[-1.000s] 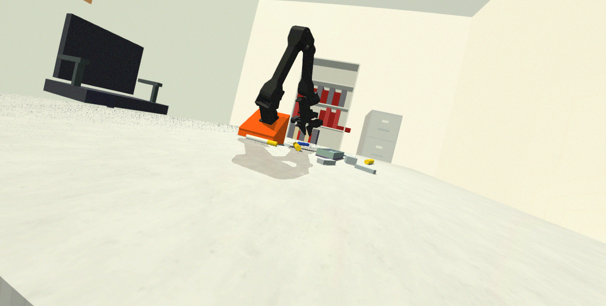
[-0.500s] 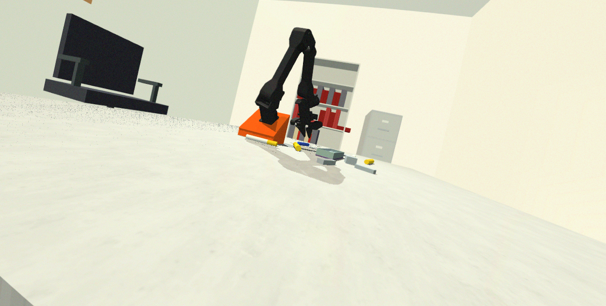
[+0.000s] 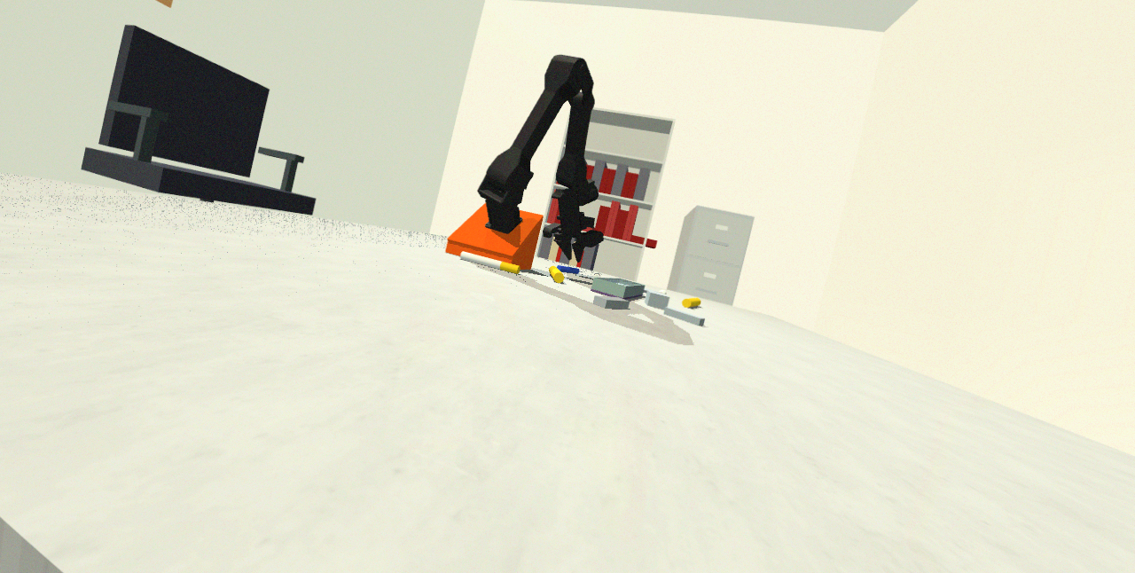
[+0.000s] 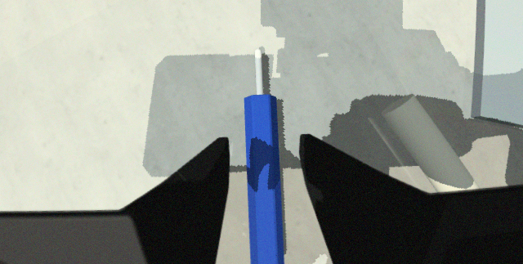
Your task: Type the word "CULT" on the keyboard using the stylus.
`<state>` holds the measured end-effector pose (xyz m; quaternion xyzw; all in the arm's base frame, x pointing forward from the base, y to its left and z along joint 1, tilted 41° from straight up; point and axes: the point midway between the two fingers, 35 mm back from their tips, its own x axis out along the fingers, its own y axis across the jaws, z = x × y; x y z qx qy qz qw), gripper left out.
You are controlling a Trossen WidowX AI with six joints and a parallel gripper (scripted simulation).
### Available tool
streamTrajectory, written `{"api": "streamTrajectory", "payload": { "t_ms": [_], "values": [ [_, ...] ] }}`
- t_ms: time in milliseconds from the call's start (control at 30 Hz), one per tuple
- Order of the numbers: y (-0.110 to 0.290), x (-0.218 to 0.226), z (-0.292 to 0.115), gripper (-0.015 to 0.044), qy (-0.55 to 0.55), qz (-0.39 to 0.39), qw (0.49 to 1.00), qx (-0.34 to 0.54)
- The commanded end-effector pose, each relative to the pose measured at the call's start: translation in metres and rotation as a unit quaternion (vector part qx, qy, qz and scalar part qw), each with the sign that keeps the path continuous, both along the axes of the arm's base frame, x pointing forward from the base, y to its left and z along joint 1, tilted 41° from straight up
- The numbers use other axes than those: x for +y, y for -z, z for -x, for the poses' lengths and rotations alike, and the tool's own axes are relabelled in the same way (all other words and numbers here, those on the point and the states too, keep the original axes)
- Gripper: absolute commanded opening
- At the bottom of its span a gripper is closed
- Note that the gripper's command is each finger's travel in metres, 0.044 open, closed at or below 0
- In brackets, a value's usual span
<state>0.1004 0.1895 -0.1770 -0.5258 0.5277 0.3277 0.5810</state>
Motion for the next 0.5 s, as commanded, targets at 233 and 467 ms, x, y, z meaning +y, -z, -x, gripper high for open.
{"api": "streamTrajectory", "payload": {
  "t_ms": [233,467],
  "values": [
    [0.0069,-0.0065,-0.0008,0.0150,-0.002,0.001,1.000,0.000],
    [0.0111,-0.0101,-0.0011,0.0150,-0.002,0.001,1.000,0.000]
  ]
}}
